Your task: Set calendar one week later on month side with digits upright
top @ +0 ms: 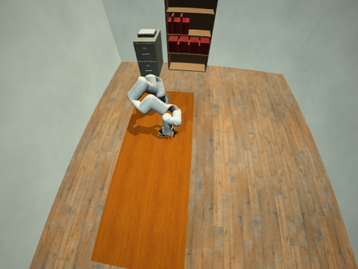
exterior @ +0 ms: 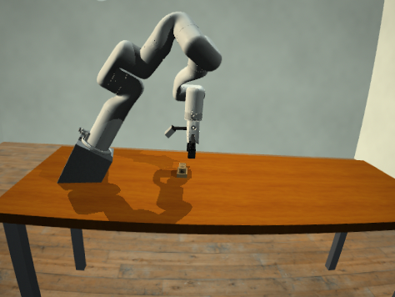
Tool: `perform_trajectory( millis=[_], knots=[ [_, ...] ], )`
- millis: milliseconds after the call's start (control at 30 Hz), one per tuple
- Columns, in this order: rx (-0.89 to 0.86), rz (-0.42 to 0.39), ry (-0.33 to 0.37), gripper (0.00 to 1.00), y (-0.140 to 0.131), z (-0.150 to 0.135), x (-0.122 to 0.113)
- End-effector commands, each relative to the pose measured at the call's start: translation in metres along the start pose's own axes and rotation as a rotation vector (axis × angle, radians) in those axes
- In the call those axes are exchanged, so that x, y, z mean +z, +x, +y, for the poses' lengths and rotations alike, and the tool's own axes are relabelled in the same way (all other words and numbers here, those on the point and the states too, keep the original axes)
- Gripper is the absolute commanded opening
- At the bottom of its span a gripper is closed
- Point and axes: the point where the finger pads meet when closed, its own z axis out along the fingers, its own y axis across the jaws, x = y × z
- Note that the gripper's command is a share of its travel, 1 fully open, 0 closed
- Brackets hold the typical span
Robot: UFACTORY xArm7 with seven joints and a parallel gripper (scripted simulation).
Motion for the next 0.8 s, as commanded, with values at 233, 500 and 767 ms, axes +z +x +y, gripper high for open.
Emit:
perform_trajectory(
  millis=[233,500,767],
  knots=[
    [0.179,0.001,0.002,1.00,-0.006,0.002,0.001],
    [0.273,0.001,0.002,1.00,-0.024,0.005,0.003],
    [0.442,0.001,0.003,1.00,-0.027,0.006,0.004]
  ],
)
